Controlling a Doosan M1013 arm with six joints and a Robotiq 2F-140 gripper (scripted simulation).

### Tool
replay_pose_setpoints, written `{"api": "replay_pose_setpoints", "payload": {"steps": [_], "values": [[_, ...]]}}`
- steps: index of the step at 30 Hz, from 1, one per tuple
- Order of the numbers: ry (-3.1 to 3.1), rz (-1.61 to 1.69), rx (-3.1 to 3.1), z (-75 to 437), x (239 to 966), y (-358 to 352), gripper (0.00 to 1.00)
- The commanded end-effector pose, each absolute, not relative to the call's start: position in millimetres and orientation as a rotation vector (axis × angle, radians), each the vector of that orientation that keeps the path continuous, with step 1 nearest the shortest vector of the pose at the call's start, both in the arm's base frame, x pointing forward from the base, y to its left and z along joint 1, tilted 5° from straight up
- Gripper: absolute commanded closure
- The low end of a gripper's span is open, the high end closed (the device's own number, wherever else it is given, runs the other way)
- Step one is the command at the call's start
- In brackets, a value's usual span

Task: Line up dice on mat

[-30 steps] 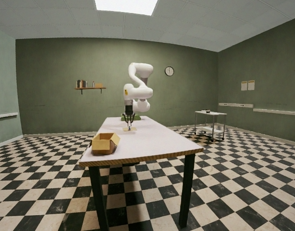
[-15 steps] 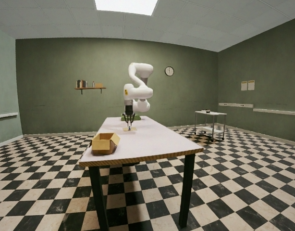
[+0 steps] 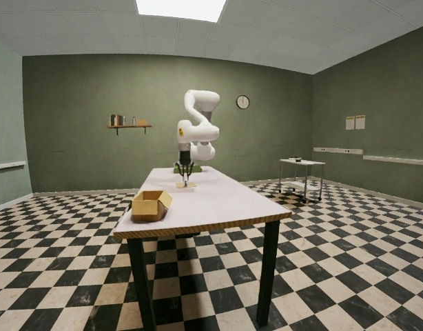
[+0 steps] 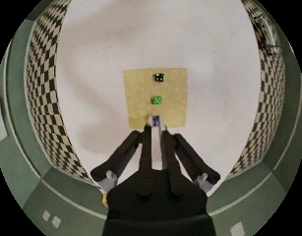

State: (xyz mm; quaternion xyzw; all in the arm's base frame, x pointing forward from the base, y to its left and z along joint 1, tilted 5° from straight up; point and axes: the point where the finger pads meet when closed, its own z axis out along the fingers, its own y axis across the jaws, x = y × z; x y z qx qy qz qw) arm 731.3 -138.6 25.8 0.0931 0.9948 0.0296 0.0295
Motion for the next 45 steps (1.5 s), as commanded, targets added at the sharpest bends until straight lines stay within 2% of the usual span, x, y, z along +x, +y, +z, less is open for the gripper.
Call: {"api": "replay_pose_setpoints", "payload": {"steps": [1,45], "values": [[3.066,0.092,0.287,26.8,731.8,-138.7,0.84],[3.066,0.092,0.287,22.9,732.0,-138.5,0.84]]}}
